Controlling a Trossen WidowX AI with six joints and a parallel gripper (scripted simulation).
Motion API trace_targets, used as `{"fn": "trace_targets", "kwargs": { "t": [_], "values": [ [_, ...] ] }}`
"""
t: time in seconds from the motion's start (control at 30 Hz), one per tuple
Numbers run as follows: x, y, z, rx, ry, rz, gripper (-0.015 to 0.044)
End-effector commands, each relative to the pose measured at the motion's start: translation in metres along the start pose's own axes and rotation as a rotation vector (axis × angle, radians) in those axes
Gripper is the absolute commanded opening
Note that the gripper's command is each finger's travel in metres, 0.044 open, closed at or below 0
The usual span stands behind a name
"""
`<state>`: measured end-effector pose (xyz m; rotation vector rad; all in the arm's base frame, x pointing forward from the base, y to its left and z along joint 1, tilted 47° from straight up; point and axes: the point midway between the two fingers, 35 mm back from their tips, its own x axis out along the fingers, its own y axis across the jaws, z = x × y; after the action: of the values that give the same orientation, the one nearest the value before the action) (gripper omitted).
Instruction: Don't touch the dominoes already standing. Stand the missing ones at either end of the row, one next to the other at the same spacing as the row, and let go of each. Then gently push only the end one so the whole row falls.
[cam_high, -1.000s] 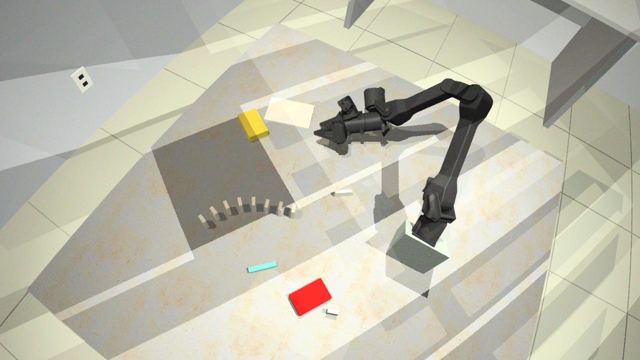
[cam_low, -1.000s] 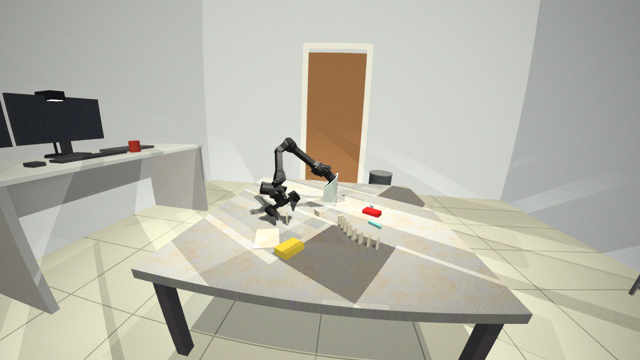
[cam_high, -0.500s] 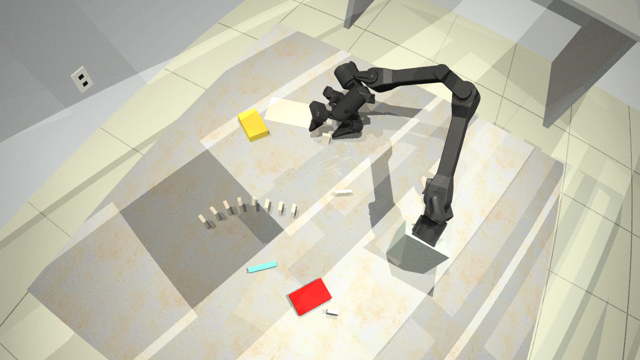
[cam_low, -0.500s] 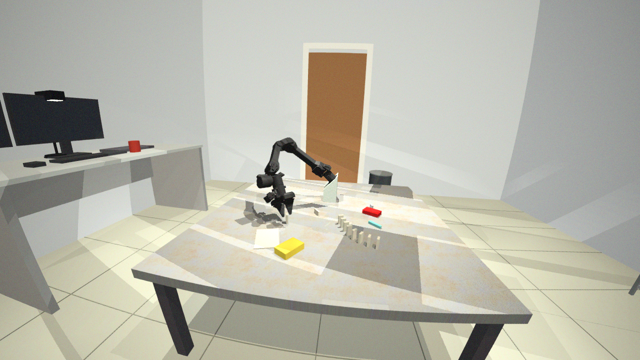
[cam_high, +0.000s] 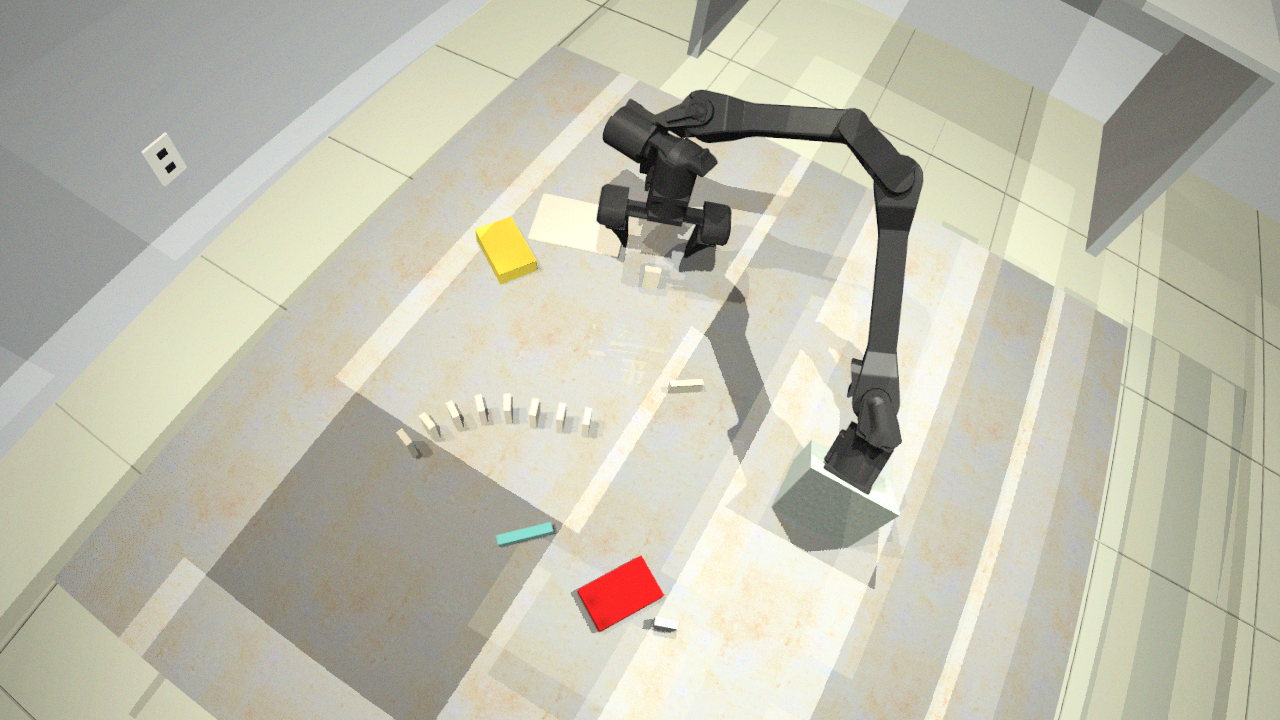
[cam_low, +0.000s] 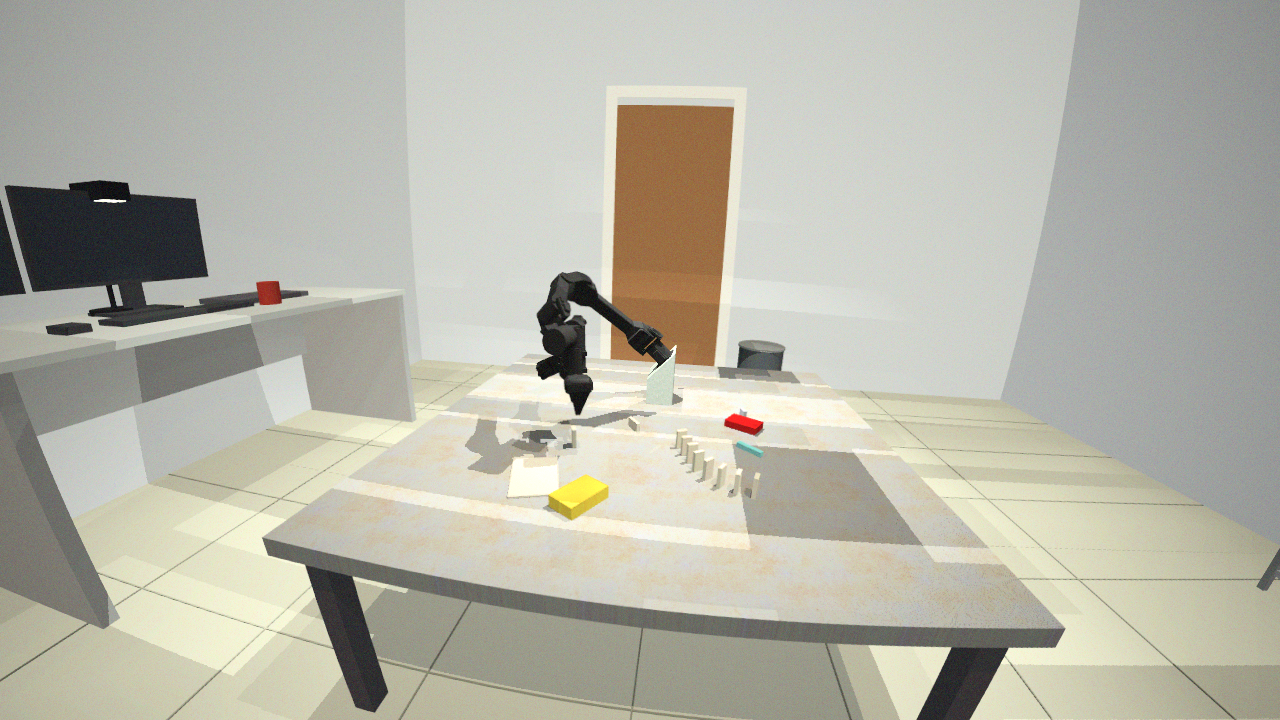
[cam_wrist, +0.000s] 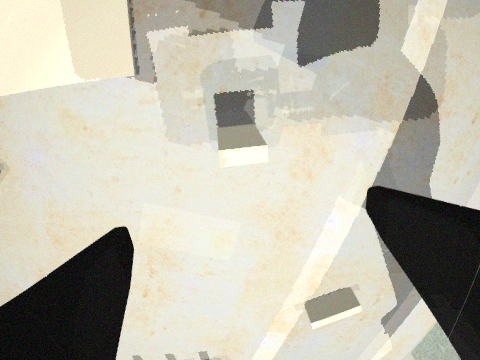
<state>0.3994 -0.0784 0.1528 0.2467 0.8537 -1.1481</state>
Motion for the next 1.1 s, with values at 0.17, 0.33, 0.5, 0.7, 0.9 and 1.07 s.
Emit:
{"fn": "trace_targets", "kwargs": {
  "t": [0.17, 0.33, 0.5, 0.7, 0.9, 1.07],
  "values": [
    [0.027, -0.001, 0.004, 0.024, -0.020, -0.028, 0.0440],
    [0.064, -0.004, 0.005, 0.024, -0.024, -0.029, 0.0440],
    [0.065, -0.004, 0.005, 0.024, -0.024, -0.029, 0.0440],
    [0.075, -0.005, 0.005, 0.024, -0.024, -0.029, 0.0440],
    [0.079, -0.005, 0.005, 0.024, -0.025, -0.030, 0.0387],
    [0.079, -0.005, 0.005, 0.024, -0.025, -0.030, 0.0256]
  ]
}}
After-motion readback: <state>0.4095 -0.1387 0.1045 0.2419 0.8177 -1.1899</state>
